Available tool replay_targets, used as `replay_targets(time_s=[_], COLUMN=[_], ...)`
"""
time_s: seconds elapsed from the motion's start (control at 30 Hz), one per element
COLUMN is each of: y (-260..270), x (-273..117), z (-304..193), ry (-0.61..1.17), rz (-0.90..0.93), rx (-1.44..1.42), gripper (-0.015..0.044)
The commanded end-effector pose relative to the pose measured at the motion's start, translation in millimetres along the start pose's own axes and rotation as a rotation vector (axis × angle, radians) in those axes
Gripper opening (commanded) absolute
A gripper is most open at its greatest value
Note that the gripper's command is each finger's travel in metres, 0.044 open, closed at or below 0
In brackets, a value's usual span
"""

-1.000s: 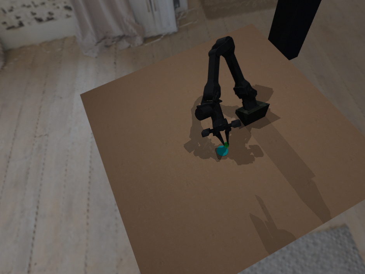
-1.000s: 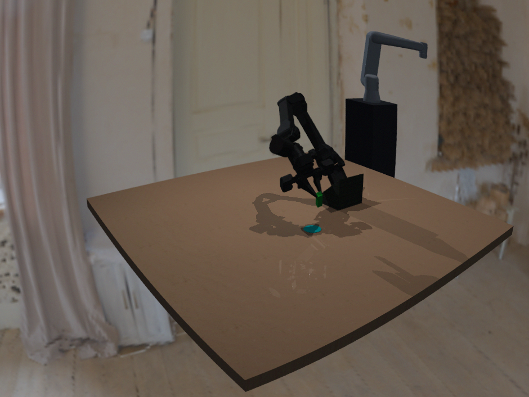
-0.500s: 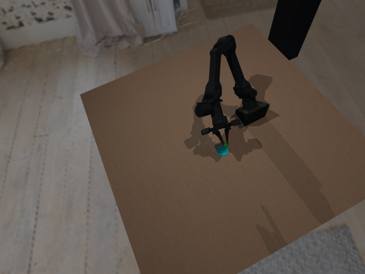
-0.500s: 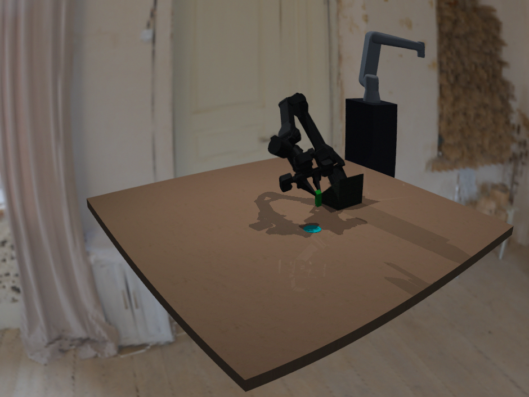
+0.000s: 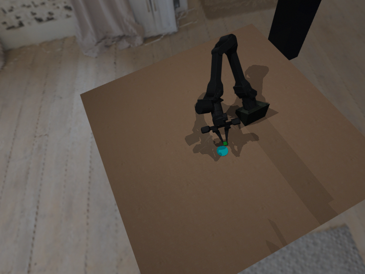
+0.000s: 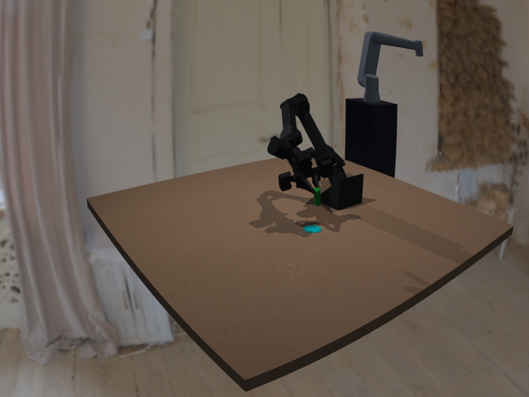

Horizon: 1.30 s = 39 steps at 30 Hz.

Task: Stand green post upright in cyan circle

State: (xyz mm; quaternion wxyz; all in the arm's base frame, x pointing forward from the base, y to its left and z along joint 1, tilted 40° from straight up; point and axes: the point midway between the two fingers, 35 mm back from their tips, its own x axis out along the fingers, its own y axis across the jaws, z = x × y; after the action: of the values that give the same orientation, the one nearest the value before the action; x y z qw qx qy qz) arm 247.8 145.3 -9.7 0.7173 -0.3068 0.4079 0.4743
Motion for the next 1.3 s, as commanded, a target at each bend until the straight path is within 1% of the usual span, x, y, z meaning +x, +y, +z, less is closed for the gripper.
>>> replay_targets(time_s=[0.0, 1.27], y=[2.4, 6.5], x=[-2.0, -24.3], z=[-0.2, 0.5], ry=[-0.027, -0.283], rz=[-0.001, -0.095], rx=[-0.015, -0.153], gripper=[0.0023, 0.0023])
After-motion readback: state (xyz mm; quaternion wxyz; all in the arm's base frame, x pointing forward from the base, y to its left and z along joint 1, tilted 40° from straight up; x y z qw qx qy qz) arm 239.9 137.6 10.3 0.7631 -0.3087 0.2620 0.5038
